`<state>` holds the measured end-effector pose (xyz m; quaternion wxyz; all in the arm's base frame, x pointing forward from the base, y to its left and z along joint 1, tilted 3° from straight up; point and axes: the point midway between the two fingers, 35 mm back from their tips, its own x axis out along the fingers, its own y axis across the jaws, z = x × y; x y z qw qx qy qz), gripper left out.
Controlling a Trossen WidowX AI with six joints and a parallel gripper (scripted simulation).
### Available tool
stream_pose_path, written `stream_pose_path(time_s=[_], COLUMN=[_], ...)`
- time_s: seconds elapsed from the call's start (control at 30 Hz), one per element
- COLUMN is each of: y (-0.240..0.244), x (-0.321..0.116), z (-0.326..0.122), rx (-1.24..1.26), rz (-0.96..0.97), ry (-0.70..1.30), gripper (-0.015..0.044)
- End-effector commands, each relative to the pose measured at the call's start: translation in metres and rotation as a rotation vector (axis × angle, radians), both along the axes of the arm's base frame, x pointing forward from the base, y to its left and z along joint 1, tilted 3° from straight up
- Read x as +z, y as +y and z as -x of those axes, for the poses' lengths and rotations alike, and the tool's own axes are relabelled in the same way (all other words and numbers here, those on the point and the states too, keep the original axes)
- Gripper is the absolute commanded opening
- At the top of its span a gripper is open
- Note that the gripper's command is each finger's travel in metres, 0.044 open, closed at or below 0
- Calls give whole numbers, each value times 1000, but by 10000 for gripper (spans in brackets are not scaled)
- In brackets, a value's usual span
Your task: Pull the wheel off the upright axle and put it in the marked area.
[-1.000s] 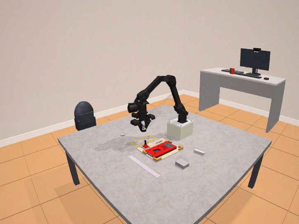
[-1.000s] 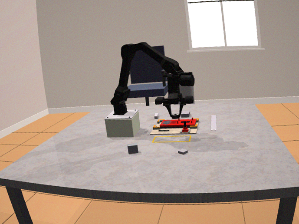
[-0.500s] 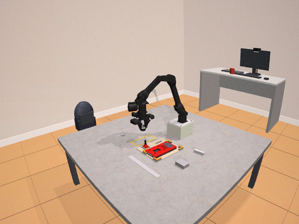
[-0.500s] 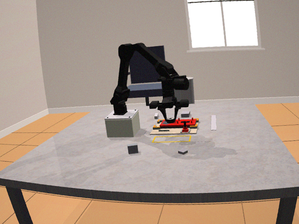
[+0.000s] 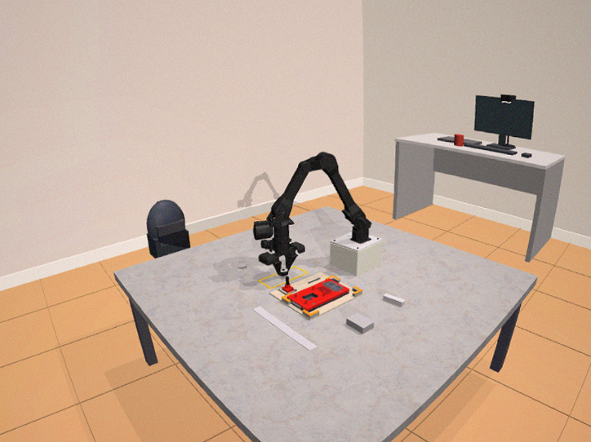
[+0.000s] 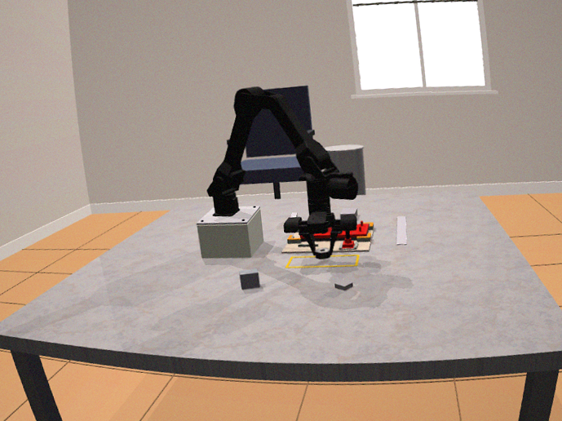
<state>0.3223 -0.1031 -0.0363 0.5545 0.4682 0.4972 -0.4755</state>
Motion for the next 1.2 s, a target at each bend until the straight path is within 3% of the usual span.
stream_pose_path(time_s=[0.0,0.07,0.43,0.63,0.77,0.93,1.17], y=[0,0,0,3,4,14,33], x=[-13,-13,-8,43,49,65,89], z=[1,1,3,5,6,38,94], rx=[4,4,0,4,4,4,4], rz=[-3,-3,-3,-3,-4,-2,-6], ry=[-1,-1,8,-1,-2,2,6], gripper=[0,0,289,300,300,431,440])
